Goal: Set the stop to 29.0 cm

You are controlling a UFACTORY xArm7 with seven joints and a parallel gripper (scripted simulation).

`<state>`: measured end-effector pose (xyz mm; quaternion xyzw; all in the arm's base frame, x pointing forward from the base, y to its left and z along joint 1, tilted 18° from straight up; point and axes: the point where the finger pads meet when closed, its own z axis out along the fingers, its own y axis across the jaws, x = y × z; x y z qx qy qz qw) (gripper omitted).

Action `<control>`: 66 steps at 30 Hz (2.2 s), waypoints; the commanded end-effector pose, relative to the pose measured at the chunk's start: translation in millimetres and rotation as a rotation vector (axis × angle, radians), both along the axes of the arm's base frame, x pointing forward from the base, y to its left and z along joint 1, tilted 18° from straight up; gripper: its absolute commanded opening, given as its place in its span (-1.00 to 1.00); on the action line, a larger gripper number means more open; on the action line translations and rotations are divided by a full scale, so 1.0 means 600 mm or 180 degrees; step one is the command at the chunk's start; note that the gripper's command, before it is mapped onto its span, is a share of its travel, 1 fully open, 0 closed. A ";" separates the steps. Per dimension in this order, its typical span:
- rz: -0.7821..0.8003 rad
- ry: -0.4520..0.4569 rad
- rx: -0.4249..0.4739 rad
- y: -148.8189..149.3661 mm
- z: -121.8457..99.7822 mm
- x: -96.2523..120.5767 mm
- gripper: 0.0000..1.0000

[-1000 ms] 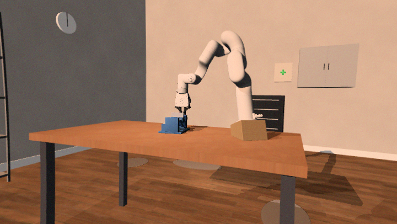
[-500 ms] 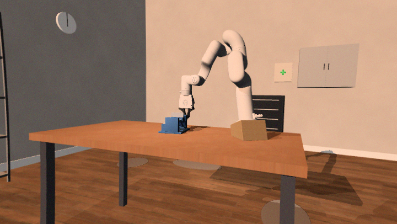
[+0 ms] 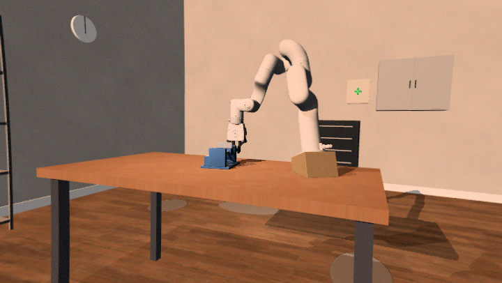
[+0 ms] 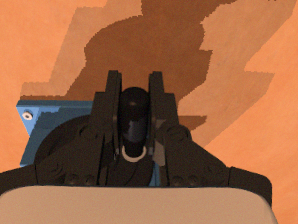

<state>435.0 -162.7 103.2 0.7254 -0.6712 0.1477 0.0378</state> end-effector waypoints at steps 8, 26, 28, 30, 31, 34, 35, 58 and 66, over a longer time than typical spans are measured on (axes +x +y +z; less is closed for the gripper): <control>0.0001 -0.0004 -0.0003 -0.005 -0.018 0.014 -0.88; 0.0001 -0.0004 -0.0003 -0.006 -0.029 0.043 -0.88; 0.0001 -0.0004 -0.0003 -0.006 -0.028 0.046 -0.88; 0.0001 -0.0004 -0.0003 -0.005 -0.028 0.049 -0.88; 0.0001 -0.0004 -0.0003 -0.005 -0.028 0.051 -0.88; 0.0001 -0.0004 -0.0003 -0.005 -0.027 0.053 -0.88; 0.0001 -0.0004 -0.0003 -0.005 -0.027 0.053 -0.88; 0.0001 -0.0004 -0.0003 -0.002 -0.020 0.070 -0.88; 0.0001 -0.0004 -0.0003 -0.001 -0.018 0.072 -0.88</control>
